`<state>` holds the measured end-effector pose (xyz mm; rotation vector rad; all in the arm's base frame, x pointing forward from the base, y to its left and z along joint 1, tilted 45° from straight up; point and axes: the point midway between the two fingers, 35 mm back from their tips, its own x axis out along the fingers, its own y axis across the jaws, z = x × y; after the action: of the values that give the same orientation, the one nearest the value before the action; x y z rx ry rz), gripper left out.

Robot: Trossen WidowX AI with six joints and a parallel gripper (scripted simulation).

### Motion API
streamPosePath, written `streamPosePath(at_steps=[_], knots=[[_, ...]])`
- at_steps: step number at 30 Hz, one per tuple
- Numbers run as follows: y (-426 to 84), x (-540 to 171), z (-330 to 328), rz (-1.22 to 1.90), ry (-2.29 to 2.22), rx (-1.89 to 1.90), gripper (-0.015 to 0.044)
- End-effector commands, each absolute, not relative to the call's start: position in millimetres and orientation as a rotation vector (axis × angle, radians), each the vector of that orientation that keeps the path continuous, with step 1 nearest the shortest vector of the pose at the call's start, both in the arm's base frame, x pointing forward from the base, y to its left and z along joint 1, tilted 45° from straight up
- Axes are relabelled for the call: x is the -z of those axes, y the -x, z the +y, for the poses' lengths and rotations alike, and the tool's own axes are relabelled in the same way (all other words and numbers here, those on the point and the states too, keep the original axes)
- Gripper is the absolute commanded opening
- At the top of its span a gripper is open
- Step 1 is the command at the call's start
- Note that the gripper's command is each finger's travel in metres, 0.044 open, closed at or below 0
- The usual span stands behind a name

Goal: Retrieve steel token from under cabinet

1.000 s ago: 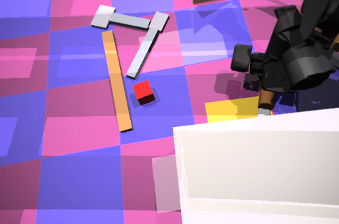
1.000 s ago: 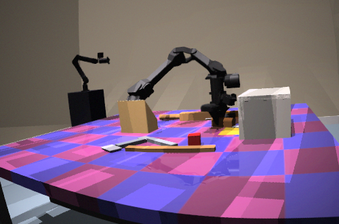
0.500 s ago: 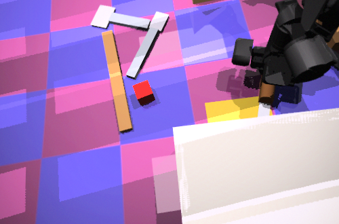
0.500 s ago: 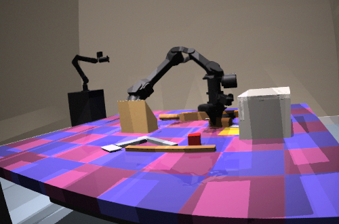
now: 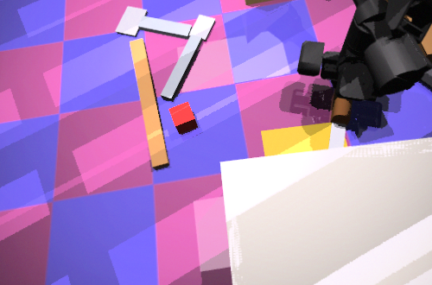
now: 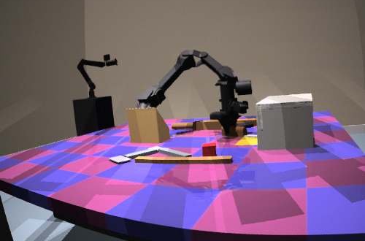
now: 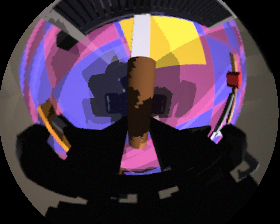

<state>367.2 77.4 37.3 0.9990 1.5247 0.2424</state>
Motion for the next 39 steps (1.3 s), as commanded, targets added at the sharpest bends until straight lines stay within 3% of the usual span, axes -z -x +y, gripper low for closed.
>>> streamPosePath(at_steps=[1,39], knots=[[-361,-38,81,1.529,-1.001,-0.241,0.0],[-321,-51,100,1.531,-1.002,-0.241,0.0]])
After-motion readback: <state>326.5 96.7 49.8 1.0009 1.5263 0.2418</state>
